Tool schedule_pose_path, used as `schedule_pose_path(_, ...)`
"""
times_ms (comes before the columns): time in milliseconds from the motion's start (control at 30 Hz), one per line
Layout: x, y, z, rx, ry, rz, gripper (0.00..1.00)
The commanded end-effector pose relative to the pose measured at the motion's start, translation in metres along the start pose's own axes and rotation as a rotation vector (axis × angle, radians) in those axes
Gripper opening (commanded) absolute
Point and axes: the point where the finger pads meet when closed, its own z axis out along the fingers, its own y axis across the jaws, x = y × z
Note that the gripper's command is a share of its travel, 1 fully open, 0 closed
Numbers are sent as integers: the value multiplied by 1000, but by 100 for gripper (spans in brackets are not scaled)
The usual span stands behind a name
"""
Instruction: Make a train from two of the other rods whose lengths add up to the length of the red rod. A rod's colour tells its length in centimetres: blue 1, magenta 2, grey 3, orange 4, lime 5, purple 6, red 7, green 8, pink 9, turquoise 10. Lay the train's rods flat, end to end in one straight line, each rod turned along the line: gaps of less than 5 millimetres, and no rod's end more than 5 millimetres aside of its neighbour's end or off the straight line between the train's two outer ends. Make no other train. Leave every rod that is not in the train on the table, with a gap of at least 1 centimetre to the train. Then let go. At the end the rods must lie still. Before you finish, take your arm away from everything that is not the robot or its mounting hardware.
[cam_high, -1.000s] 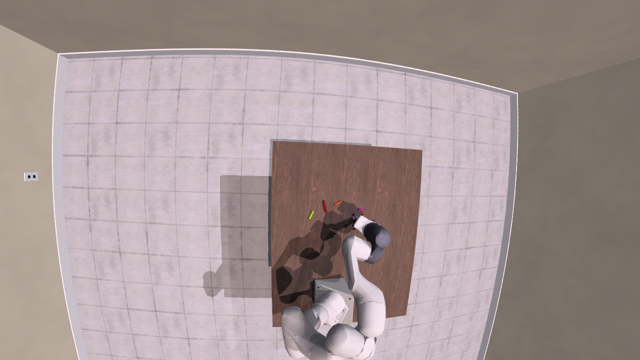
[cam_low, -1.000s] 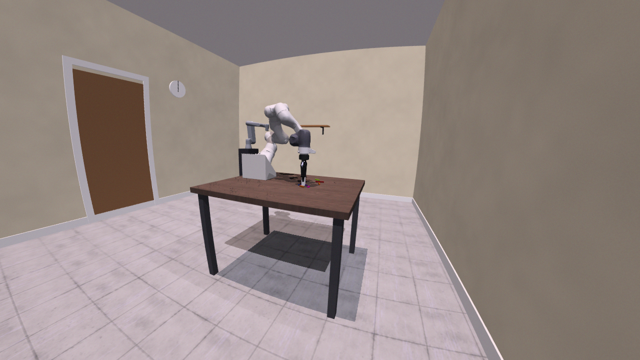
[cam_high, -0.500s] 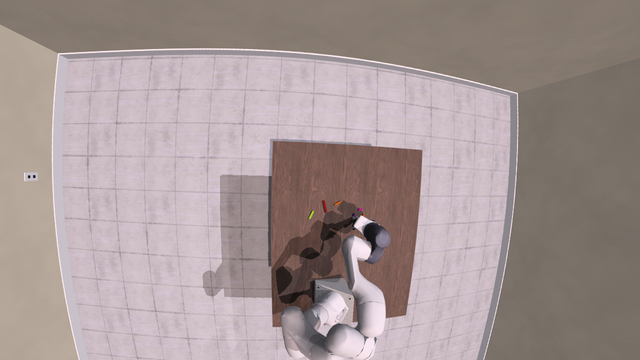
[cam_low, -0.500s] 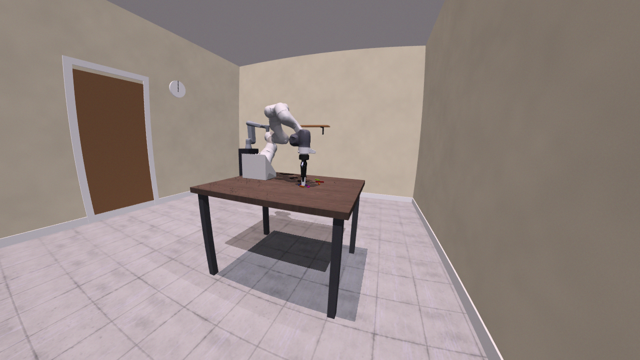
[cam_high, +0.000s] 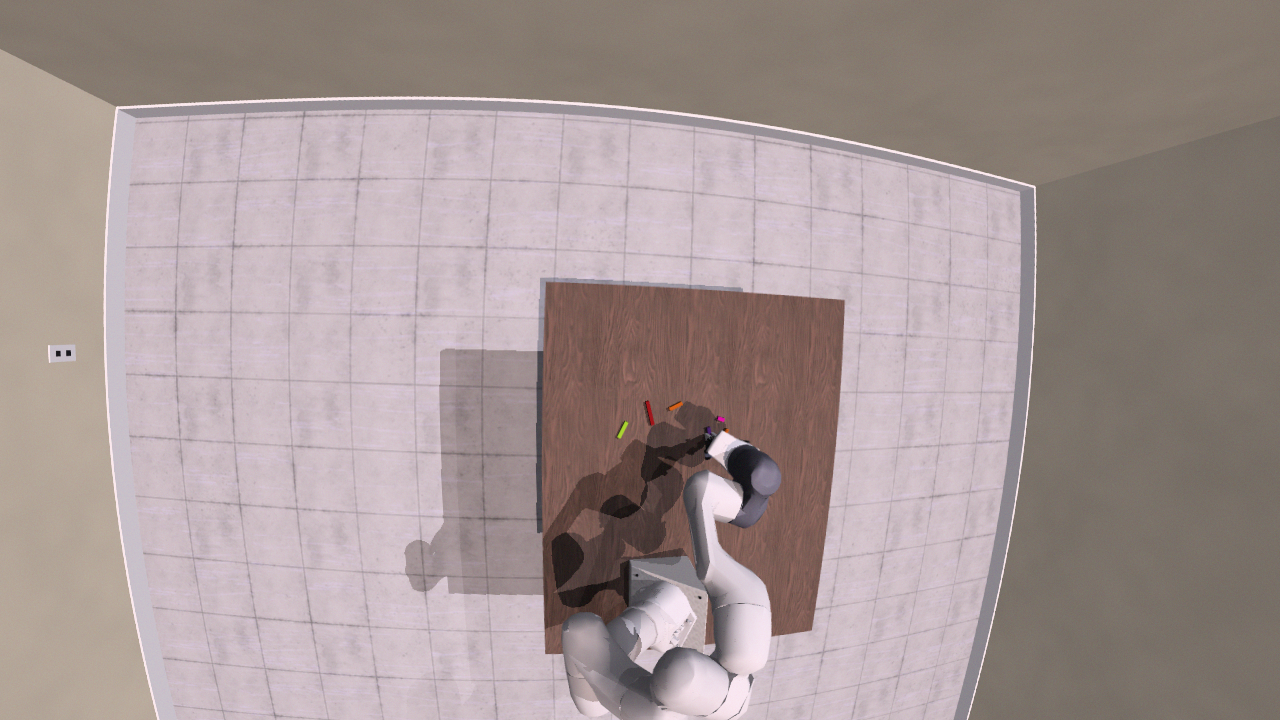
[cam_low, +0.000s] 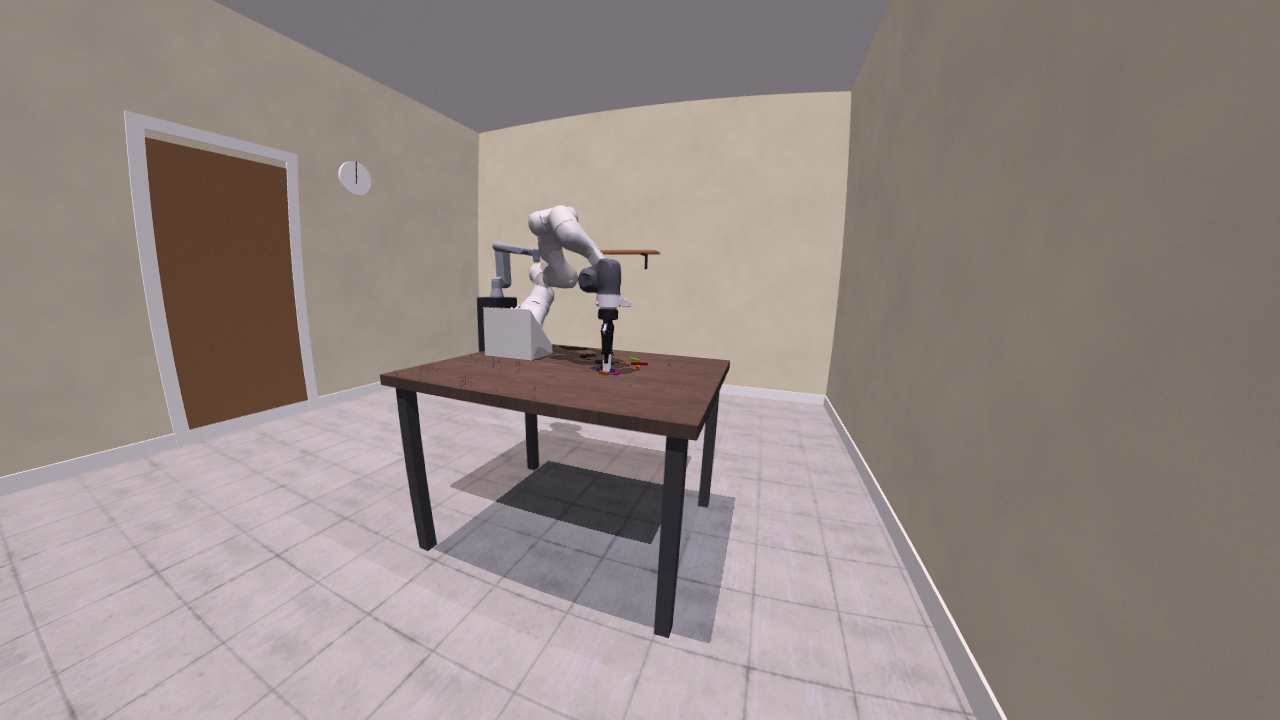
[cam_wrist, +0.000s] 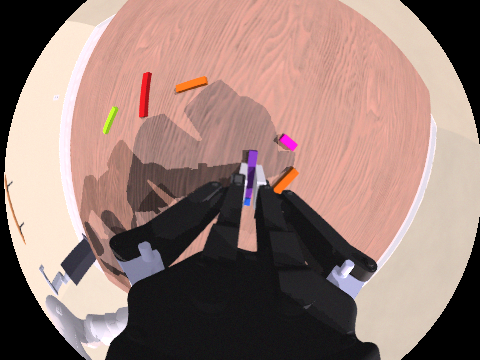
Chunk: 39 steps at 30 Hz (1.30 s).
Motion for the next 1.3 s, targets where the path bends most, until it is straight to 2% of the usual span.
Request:
schedule_pose_path(0, 1, 1, 1, -1, 3, 8, 8)
schedule_pose_path(367, 1, 1, 1, -1, 3, 8, 15)
schedule_pose_path(867, 1, 1, -2, -1, 4, 8, 15)
schedule_pose_path(1033, 1, 1, -17, -1, 4, 8, 15)
schedule_pose_path(1267, 1, 0, -55, -1, 4, 8, 15)
